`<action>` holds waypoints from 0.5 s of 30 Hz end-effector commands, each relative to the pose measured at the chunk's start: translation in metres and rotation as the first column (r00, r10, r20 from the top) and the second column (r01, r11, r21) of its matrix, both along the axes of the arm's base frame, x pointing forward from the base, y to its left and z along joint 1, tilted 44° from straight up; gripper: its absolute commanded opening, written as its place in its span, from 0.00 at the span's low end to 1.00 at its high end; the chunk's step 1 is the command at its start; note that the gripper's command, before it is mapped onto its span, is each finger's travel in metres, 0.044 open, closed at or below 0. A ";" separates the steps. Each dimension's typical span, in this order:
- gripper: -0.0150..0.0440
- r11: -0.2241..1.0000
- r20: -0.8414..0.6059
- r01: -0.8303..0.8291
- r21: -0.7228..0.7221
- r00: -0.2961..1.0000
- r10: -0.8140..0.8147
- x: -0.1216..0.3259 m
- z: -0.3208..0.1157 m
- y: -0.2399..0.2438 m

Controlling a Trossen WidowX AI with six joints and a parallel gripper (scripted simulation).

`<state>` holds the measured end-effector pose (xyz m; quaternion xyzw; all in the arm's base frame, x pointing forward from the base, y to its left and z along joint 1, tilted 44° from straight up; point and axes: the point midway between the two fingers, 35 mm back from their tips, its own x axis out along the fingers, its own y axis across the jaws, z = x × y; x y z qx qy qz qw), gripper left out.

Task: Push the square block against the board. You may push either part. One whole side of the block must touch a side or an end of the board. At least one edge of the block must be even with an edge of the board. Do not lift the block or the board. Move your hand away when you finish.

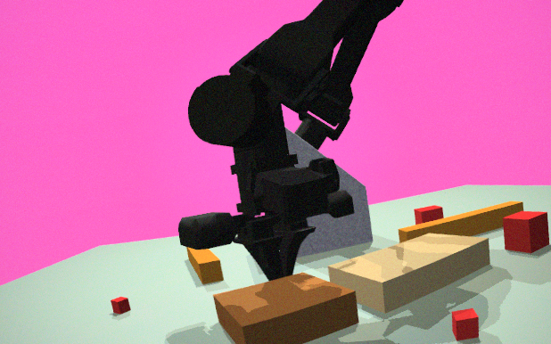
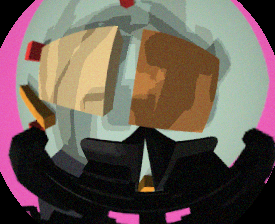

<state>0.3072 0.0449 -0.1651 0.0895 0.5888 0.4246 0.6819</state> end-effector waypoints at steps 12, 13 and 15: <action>0.25 1.000 0.000 0.001 0.002 1.000 -0.001 -0.015 -0.007 -0.007; 0.25 1.000 -0.001 0.001 0.002 1.000 -0.001 -0.017 -0.007 -0.008; 0.25 1.000 -0.001 0.001 0.002 1.000 -0.001 -0.020 -0.008 -0.009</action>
